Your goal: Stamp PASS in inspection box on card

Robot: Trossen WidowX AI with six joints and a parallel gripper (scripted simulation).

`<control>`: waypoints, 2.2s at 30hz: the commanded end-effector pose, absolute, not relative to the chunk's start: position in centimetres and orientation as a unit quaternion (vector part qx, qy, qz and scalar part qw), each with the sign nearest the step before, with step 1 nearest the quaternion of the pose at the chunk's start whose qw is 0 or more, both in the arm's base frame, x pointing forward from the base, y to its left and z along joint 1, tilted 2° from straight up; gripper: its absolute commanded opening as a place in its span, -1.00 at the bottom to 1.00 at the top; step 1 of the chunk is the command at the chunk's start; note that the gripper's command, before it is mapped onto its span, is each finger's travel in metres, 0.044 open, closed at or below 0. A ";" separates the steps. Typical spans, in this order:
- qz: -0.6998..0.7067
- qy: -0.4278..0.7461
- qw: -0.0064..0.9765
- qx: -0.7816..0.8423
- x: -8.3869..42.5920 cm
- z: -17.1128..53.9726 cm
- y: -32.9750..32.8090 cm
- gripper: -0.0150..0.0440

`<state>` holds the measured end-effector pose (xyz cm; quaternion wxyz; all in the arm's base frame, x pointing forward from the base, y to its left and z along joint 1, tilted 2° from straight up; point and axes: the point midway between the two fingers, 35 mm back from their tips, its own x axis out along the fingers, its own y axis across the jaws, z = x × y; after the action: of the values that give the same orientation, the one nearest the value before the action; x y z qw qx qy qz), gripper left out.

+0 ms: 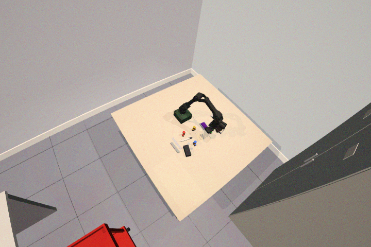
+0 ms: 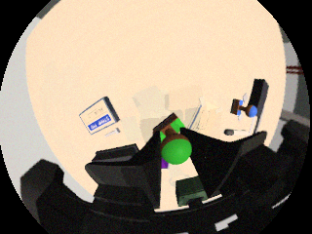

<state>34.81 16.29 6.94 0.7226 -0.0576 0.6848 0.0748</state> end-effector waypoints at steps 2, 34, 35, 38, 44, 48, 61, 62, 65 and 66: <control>0.073 0.683 0.724 -0.058 34.9 7.4 16.3 -0.49; 0.073 0.685 0.722 -0.058 27.8 8.1 16.8 -0.49; 0.073 0.686 0.722 -0.058 27.3 8.1 16.8 -0.49; 0.073 0.686 0.722 -0.058 26.1 8.0 16.7 -0.49; 0.073 0.687 0.721 -0.058 23.5 7.6 16.4 -0.49; 0.073 0.687 0.721 -0.058 22.5 7.4 16.2 -0.49; 0.073 0.687 0.721 -0.058 22.6 6.8 16.3 -0.49; 0.073 0.687 0.721 -0.058 22.6 6.8 16.3 -0.49; 0.073 0.687 0.721 -0.058 22.6 6.6 16.3 -0.49; 0.073 0.687 0.721 -0.058 22.6 6.5 16.3 -0.49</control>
<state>22.67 16.36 6.94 0.7214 -0.0574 0.6859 0.0766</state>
